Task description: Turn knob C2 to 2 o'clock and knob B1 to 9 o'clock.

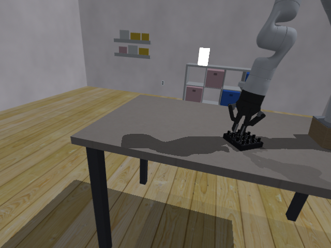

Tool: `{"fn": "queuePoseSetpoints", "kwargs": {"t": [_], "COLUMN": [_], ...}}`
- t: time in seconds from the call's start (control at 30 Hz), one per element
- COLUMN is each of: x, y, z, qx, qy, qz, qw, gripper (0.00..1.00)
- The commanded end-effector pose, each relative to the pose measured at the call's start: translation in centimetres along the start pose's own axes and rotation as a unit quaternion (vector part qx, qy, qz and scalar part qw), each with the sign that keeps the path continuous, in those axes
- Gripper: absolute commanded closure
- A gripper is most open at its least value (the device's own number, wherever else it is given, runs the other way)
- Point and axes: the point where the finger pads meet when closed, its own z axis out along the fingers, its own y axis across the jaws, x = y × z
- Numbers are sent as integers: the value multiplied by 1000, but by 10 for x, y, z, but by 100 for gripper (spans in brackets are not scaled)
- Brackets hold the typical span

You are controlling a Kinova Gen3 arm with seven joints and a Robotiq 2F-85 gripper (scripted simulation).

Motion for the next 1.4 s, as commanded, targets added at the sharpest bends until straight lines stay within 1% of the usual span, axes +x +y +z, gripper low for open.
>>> {"fn": "queuePoseSetpoints", "kwargs": {"t": [0.0,0.07,0.13,0.3,0.63,0.7,0.97,1.2,1.27,1.37], "x": [-6,-7,-7,-9,-16,-16,-22,-27,-27,-29], "y": [-1,-3,-3,-9,-19,-19,-25,-29,-29,-30], "z": [0,0,0,1,2,2,2,2,2,2], "qx": [7,11,11,20,35,35,40,40,40,38], "qy": [-3,-5,-5,-12,-29,-29,-46,-62,-62,-68], "qz": [11,28,28,73,170,170,252,325,325,356], "qw": [1000,1000,1000,997,984,984,966,943,943,931], "gripper": [81,81,81,81,81,81,81,81,81,81]}}
